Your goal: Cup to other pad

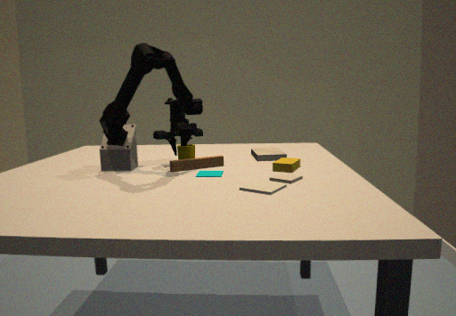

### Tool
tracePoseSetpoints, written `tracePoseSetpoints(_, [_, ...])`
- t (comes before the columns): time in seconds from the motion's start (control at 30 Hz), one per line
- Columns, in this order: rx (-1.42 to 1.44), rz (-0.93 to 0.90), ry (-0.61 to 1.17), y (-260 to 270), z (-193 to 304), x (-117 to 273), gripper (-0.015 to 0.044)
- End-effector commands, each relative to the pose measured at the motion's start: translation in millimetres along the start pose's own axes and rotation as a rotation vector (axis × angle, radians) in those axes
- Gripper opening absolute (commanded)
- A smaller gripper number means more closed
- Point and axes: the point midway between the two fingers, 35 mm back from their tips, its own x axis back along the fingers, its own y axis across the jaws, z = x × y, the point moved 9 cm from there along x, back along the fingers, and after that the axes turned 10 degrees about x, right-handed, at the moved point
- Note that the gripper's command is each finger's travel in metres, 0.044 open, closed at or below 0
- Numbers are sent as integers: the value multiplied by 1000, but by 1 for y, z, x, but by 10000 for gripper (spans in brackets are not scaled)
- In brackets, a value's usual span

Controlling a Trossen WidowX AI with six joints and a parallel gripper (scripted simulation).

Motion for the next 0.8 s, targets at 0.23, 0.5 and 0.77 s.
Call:
tracePoseSetpoints(0.23, [-1,0,0,0,0,0,40])
tracePoseSetpoints(0.5, [0,-1,0,1,0,4,0])
tracePoseSetpoints(0.77, [3,-3,0,2,0,33,0])
